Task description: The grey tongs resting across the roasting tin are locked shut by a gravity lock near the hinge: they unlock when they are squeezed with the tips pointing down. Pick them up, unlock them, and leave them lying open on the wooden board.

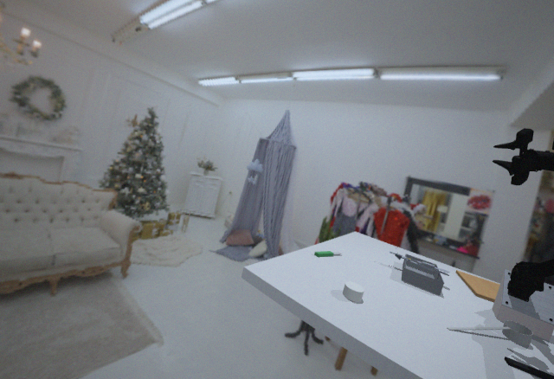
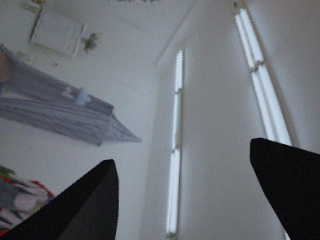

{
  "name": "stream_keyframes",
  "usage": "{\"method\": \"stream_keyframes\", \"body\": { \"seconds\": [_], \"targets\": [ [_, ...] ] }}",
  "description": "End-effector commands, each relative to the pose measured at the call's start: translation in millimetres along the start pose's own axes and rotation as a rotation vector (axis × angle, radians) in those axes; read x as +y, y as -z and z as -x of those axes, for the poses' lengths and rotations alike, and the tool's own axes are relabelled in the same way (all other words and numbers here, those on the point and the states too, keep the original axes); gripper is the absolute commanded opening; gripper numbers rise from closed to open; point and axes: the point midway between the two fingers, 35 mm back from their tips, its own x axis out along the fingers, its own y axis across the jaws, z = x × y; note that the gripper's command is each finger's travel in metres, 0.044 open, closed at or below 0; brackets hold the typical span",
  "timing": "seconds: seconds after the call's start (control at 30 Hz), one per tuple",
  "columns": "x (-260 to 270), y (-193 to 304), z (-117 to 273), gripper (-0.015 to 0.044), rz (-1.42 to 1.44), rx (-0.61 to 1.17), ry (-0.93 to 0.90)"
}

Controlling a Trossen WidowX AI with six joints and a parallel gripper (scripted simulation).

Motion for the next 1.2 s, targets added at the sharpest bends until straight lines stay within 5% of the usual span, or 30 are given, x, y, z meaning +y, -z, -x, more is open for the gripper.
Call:
{"method": "stream_keyframes", "body": {
  "seconds": [0.0, 0.7, 0.93, 1.17],
  "targets": [
    [16, 7, -33, 0.0260, -0.111, -0.032, -0.065],
    [223, -49, -238, 0.0260, -0.653, -0.074, -0.698],
    [337, -97, -268, 0.0260, -0.782, 0.073, -0.967],
    [457, -140, -258, 0.0260, -0.845, 0.314, -1.201]
  ]
}}
